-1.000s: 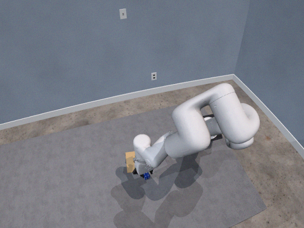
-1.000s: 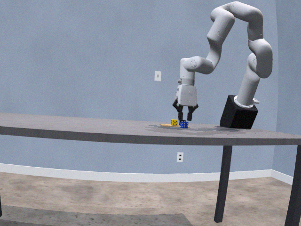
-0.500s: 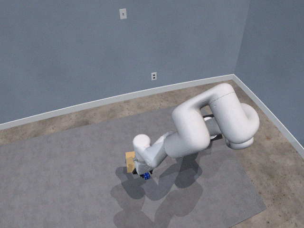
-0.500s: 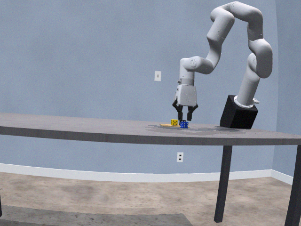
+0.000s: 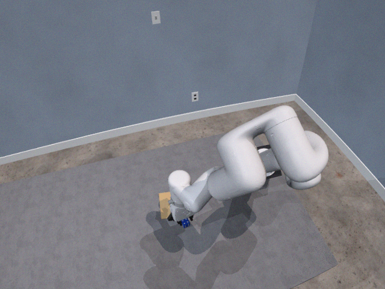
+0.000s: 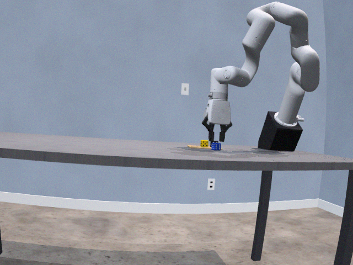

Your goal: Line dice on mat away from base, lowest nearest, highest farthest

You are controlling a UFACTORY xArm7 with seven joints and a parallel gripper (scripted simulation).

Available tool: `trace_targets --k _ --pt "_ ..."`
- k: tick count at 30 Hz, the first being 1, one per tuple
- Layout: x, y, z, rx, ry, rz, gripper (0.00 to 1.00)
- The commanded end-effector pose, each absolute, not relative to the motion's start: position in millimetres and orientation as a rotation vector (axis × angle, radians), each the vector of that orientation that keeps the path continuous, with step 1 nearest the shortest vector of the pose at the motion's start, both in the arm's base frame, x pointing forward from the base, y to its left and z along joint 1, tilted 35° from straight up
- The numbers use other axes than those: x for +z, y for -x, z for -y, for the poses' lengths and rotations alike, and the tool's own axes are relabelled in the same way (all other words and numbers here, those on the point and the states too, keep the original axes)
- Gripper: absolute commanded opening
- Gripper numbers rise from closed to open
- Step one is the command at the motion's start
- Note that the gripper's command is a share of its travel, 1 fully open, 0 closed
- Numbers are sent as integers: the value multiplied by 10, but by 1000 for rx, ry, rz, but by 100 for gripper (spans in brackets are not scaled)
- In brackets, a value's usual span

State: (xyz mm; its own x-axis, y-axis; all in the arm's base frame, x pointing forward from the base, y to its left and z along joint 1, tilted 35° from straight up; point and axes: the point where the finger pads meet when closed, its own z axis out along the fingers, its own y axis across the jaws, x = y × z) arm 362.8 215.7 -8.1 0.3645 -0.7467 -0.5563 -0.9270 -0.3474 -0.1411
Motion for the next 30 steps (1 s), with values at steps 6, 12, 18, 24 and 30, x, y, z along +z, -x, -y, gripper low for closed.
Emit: trace_targets --k 6,12,18,24,30 --pt "-73 -3644 -2148 555 2195 -1454 47" --pt "-73 -3644 -2148 555 2195 -1454 47" --pt "-73 -3644 -2148 555 2195 -1454 47" --pt "-74 -3644 -2148 555 2195 -1454 47" --pt "-98 -3642 -2165 555 2195 -1454 47"
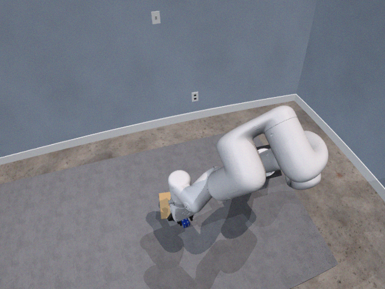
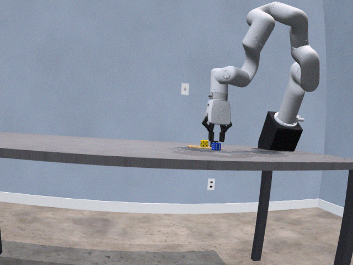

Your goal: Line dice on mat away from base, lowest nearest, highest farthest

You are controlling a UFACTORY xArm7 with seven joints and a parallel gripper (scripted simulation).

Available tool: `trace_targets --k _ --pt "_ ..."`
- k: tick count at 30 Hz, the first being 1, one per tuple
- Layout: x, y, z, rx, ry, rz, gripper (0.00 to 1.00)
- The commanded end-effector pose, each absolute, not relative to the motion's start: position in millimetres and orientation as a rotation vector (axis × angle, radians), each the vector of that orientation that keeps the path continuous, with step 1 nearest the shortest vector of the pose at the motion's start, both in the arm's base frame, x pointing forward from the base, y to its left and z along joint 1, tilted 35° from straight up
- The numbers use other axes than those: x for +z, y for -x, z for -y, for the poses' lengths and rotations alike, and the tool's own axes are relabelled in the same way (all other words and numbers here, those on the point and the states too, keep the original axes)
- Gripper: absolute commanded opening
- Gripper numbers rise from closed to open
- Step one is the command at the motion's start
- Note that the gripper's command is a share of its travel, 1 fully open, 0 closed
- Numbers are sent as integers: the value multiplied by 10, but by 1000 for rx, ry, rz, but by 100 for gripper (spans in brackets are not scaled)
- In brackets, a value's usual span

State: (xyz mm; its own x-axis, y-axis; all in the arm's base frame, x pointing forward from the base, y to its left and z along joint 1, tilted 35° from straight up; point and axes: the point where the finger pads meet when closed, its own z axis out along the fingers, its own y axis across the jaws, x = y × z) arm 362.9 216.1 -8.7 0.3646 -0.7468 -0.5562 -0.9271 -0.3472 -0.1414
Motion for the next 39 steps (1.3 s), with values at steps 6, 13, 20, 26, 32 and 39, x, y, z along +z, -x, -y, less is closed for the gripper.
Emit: trace_targets --k 6,13,20,26,32,39 --pt "-180 -3634 -2222 555 2195 -1454 47" --pt "-266 -3625 -2281 555 2195 -1454 47" --pt "-344 -3617 -2335 555 2195 -1454 47" --pt "-354 -3616 -2342 555 2195 -1454 47" --pt "-354 -3616 -2342 555 2195 -1454 47" --pt "-354 -3616 -2342 555 2195 -1454 47"
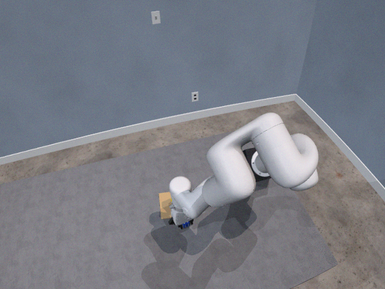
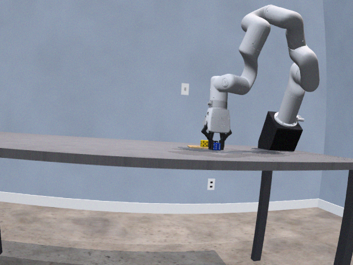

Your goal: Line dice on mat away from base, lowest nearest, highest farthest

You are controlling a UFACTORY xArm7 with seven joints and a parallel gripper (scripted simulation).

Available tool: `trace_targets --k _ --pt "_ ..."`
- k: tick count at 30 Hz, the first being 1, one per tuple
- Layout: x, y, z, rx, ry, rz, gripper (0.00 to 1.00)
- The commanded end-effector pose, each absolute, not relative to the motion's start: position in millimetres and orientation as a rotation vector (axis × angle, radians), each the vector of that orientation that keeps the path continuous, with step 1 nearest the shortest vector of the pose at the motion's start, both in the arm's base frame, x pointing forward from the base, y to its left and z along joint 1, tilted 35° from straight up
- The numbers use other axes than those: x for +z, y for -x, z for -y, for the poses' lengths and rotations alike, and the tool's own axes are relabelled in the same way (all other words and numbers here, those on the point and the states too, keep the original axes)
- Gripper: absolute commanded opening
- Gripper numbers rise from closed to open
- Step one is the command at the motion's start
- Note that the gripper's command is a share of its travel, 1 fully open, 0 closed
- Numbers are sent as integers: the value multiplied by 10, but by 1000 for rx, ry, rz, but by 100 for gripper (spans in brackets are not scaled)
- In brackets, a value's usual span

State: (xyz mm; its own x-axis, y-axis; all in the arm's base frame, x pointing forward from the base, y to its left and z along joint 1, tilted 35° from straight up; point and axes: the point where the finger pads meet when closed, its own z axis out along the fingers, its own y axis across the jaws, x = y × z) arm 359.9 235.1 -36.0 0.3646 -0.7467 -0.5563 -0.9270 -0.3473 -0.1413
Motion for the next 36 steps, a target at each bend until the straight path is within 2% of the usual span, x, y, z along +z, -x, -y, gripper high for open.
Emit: trace_targets --k 1,20,21,36 --pt "-354 -3616 -2342 555 2195 -1454 47" --pt "-354 -3616 -2342 555 2195 -1454 47" --pt "-354 -3616 -2342 555 2195 -1454 27" --pt "-354 -3616 -2342 555 2195 -1454 27"
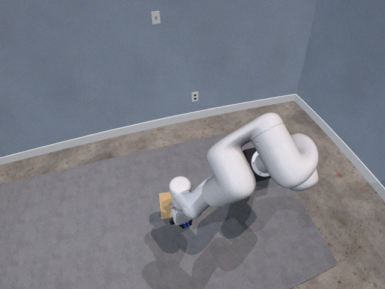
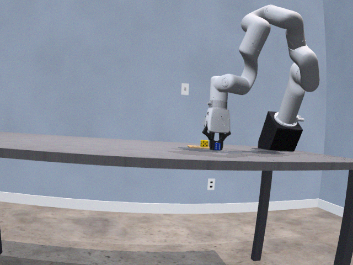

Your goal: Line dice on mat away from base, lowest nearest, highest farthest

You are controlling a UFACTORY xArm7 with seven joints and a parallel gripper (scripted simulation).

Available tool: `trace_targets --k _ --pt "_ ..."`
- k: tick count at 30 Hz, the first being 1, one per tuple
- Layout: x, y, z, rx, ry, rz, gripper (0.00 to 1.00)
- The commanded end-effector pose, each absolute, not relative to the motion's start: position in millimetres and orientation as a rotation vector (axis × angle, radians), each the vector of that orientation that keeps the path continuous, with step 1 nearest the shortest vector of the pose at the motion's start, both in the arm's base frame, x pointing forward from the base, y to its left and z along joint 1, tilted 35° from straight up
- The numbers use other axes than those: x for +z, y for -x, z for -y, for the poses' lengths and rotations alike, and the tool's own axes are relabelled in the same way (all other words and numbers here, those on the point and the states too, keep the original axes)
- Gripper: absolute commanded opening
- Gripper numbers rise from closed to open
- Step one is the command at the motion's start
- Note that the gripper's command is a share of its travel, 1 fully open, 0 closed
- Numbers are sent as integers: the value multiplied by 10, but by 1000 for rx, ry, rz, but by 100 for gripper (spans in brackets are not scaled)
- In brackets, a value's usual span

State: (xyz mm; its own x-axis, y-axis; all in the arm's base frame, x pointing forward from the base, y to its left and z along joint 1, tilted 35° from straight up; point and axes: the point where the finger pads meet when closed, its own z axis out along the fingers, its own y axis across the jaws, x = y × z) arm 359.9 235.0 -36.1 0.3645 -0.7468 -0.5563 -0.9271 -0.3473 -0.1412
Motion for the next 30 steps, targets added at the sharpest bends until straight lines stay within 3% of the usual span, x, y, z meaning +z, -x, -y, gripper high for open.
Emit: trace_targets --k 1,30 --pt "-354 -3616 -2342 555 2195 -1454 27" --pt "-87 -3643 -2157 555 2195 -1454 27"
